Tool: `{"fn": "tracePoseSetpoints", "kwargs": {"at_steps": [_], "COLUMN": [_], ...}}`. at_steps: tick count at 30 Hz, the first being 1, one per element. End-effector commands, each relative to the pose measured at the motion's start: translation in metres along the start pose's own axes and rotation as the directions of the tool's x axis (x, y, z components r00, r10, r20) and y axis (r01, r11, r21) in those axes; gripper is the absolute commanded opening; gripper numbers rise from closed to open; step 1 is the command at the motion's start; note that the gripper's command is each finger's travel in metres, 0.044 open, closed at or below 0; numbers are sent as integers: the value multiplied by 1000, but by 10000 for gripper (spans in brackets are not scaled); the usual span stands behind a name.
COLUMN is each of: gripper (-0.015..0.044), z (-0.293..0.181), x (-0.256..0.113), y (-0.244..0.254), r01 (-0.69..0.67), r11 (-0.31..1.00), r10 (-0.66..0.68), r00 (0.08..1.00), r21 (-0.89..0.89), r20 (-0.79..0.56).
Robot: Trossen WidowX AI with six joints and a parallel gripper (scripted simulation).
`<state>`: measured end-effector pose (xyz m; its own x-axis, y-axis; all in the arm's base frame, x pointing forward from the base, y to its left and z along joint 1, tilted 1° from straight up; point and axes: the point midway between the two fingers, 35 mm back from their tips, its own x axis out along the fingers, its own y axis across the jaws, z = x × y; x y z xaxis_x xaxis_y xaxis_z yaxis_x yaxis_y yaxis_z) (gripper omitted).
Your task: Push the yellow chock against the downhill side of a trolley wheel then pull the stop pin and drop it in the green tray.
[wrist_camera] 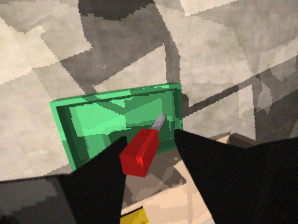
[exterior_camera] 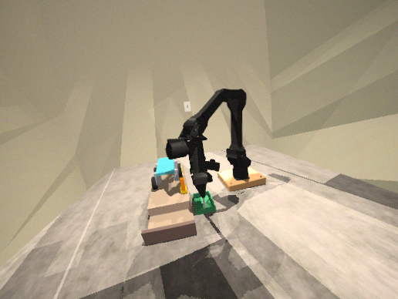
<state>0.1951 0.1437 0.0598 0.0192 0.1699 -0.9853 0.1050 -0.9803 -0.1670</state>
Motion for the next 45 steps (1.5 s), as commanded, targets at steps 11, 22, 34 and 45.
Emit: {"fn": "tracePoseSetpoints", "kwargs": {"at_steps": [11,22,34,45], "gripper": [190,190,190,190], "z": [0,0,0,0], "x": [3,7,11,16], "y": [9,16,24,31], "r01": [3,2,2,1], "r11": [1000,1000,1000,1000], "r10": [-3,-2,-2,-1], "r00": [1000,1000,1000,1000], "r21": [-6,-6,-6,-6], "r20": [0,0,0,0]}}
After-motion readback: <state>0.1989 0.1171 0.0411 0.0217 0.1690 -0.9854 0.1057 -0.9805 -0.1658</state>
